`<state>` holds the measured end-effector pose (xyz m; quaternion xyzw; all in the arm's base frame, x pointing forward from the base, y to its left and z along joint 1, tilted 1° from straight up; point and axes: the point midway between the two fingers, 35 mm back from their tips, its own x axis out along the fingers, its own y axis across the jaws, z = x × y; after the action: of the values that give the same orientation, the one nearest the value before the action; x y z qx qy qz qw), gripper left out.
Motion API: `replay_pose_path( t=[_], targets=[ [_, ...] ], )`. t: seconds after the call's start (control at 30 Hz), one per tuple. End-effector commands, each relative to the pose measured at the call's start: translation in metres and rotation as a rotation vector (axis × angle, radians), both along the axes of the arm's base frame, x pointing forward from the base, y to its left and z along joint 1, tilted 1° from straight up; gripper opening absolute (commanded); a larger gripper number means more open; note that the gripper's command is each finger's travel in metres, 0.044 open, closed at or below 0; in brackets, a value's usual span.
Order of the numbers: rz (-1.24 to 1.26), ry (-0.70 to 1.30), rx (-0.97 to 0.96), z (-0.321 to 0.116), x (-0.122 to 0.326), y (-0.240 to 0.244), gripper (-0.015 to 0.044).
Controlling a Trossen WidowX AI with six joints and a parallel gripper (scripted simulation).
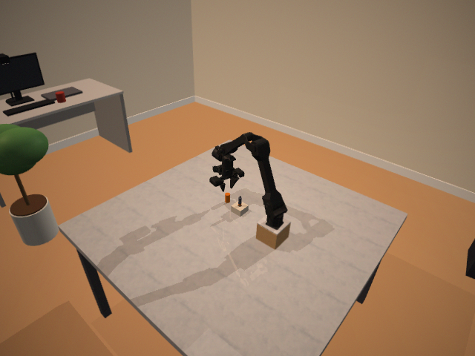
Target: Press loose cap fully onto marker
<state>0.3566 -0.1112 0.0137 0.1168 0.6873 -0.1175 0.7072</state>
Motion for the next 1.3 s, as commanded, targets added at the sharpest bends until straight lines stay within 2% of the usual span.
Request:
replay_pose_path(
  t=[0.0,1.27],
  targets=[
    [-0.003,0.015,0.002,-0.009,-0.004,0.001,0.0242],
    [-0.003,0.015,0.002,-0.062,-0.003,0.001,0.0242]
  ],
)
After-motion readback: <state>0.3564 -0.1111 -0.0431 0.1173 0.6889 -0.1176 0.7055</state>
